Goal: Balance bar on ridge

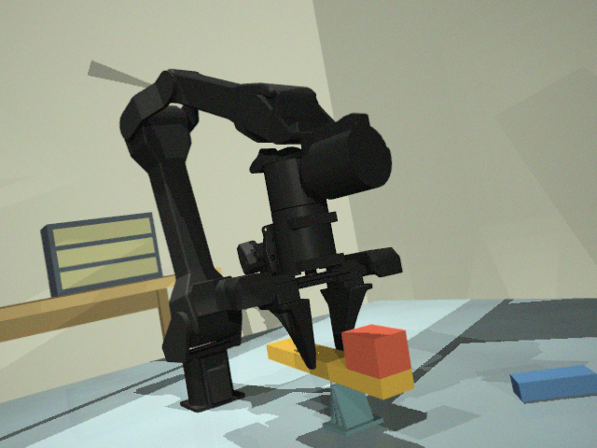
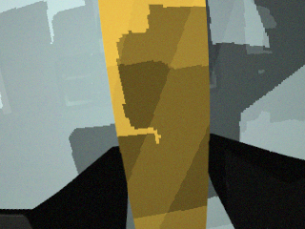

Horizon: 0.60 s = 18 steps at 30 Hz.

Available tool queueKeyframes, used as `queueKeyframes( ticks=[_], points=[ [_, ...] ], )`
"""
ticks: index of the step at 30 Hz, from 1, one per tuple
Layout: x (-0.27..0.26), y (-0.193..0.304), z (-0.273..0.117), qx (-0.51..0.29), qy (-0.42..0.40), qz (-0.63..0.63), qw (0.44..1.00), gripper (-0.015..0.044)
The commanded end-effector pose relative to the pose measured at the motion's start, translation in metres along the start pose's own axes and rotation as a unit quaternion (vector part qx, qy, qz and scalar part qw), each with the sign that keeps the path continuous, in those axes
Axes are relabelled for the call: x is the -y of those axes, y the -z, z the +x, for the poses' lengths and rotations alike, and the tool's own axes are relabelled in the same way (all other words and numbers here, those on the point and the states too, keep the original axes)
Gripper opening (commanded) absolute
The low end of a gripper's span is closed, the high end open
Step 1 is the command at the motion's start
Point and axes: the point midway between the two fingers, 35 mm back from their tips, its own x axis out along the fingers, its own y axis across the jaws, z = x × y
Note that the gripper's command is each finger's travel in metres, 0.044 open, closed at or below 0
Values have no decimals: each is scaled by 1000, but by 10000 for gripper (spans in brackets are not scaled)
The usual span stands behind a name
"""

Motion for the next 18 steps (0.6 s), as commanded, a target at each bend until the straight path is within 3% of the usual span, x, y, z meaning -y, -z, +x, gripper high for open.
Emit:
queueKeyframes(
  ticks=[1,18],
  points=[
    [0,0,1,-1,-1,-2,1000,0],
    [0,0,3,-1,-1,-2,1000,0]
  ],
)
